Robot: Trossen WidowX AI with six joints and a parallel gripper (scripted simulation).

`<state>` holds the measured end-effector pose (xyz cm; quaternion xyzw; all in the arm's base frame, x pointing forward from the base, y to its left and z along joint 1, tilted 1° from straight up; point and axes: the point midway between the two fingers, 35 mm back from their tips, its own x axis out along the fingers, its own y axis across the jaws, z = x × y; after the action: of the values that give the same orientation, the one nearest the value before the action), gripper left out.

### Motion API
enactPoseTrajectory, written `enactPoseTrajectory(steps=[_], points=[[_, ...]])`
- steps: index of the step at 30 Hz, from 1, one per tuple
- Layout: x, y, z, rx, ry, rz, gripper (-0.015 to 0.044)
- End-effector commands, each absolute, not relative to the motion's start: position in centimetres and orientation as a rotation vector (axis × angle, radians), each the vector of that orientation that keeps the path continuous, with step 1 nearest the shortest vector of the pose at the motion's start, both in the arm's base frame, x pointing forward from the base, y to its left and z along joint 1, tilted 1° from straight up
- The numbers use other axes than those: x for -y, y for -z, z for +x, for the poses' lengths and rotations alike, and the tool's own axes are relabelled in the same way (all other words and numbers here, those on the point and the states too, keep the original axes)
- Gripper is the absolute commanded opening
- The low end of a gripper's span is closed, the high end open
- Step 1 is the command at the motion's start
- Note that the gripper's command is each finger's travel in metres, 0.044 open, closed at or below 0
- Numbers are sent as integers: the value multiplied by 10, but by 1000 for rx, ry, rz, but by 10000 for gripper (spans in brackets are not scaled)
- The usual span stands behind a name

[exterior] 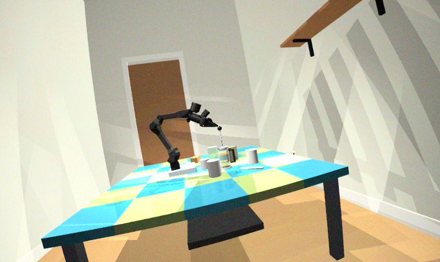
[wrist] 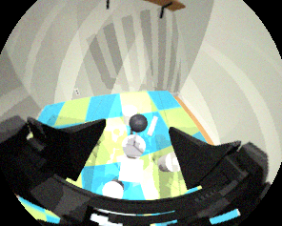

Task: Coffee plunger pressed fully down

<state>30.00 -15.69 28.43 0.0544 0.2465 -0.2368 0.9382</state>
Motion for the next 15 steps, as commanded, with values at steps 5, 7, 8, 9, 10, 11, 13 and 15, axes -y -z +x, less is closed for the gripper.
enactPoseTrajectory(steps=[5,7,8,9,10,11,13,15], points=[[163,-276,310,-506,487,114,440],[164,-274,312,-505,487,114,440],[165,-274,313,-505,487,114,440],[165,-273,314,-505,487,114,440],[166,-272,316,-505,487,114,440],[167,-271,317,-505,487,114,440],[168,-270,319,-505,487,114,440],[168,-269,320,-504,487,114,440]])
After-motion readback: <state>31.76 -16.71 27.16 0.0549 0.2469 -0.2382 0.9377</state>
